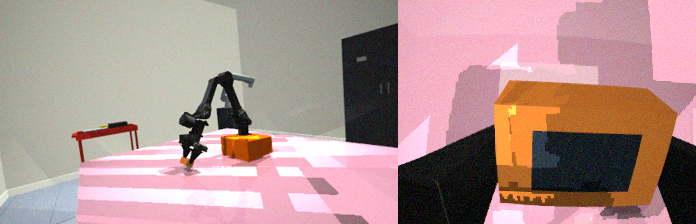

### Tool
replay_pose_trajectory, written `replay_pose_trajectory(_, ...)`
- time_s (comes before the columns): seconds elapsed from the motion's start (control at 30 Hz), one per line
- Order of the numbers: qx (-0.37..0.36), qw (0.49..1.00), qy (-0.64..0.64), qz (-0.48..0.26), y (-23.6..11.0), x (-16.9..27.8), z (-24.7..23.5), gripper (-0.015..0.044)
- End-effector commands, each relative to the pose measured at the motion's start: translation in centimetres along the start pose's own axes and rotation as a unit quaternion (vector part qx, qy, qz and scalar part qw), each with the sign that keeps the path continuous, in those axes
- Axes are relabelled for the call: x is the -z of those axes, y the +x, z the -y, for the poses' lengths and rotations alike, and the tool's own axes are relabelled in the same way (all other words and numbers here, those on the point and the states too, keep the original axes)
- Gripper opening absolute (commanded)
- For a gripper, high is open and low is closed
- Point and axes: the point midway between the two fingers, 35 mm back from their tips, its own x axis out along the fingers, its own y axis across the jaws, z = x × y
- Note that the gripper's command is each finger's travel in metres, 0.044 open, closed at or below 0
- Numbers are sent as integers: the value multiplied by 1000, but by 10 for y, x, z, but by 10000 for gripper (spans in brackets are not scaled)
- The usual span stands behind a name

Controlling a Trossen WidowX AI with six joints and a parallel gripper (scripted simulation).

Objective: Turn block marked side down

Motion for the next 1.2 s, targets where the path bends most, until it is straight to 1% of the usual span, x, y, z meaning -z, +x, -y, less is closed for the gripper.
replay_pose_trajectory(0.0,-1,1000,-2,22,-3,1,0,0)
replay_pose_trajectory(0.17,-1,999,-3,35,1,1,0,0)
replay_pose_trajectory(0.67,-1,988,-16,151,28,-1,-1,0)
replay_pose_trajectory(1.17,-1,967,-6,255,30,11,-1,0)
